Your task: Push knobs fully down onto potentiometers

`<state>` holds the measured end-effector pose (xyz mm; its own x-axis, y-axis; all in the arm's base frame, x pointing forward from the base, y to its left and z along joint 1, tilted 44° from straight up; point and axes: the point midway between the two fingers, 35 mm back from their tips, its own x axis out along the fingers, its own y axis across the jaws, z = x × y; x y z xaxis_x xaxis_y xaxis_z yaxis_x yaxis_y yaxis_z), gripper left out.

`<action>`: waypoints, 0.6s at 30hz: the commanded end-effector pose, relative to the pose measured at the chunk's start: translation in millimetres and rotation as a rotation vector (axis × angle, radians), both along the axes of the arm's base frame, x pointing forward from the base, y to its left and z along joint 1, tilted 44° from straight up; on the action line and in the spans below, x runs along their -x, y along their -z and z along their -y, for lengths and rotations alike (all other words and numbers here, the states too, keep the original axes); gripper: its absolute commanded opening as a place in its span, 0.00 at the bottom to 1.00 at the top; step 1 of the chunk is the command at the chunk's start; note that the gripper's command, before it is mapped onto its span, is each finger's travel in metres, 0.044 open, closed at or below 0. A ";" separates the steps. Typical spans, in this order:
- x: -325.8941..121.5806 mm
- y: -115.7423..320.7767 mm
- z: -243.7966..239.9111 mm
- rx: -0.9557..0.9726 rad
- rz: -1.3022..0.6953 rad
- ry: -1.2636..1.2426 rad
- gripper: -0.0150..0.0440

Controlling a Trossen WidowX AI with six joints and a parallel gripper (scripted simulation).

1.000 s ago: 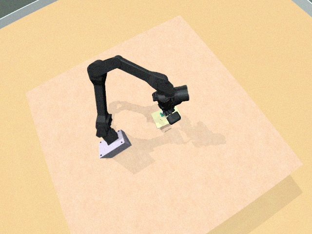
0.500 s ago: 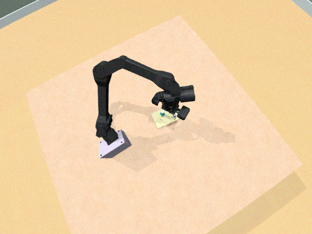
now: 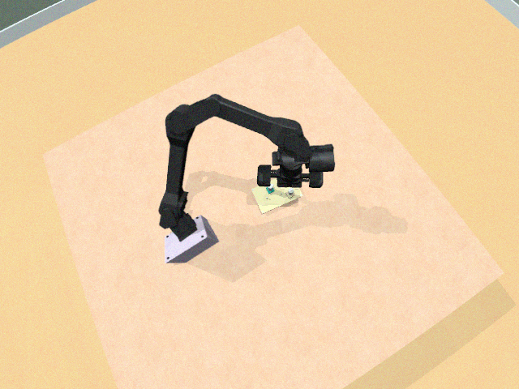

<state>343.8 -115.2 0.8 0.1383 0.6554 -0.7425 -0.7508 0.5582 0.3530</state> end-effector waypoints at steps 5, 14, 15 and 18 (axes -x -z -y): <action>-4.1 4.0 7.3 0.015 0.173 -0.221 0.25; -5.9 4.9 10.6 0.021 0.250 -0.311 0.25; -6.3 6.7 8.9 0.021 0.250 -0.311 0.25; -8.2 19.3 -3.1 0.021 0.250 -0.311 0.25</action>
<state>352.0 -123.7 -7.3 0.1256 0.6708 -0.7309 -0.9442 0.3069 0.1194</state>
